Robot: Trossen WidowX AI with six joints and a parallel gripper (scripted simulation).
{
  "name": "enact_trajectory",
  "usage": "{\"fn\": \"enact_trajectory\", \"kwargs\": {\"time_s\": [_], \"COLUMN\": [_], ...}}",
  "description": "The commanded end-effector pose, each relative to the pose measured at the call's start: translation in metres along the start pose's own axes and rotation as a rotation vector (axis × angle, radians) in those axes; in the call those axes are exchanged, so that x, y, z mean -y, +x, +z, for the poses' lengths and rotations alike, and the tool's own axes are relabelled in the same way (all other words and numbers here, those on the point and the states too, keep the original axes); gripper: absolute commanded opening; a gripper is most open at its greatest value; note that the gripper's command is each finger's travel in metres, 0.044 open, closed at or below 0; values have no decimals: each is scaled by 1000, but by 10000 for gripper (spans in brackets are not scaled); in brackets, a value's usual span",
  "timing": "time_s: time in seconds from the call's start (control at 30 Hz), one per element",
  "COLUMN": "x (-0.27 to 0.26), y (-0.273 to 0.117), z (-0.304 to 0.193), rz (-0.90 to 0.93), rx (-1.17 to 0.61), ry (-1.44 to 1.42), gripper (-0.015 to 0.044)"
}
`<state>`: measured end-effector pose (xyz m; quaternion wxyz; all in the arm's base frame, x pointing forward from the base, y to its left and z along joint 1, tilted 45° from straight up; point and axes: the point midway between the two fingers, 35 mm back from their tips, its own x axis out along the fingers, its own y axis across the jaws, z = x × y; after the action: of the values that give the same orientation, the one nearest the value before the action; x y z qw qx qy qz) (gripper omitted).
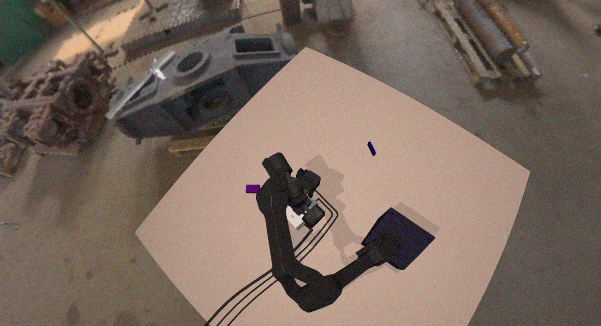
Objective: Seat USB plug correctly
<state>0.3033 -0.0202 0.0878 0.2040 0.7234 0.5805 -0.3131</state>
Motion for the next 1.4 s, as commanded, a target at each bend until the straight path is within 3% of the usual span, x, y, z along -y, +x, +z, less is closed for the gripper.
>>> {"fn": "enact_trajectory", "kwargs": {"time_s": [0.0,1.37], "x": [0,0], "y": [1,6], "z": [-1,-3], "rz": [2,3], "rx": [-7,-33], "ry": [7,34], "gripper": [0,0]}}
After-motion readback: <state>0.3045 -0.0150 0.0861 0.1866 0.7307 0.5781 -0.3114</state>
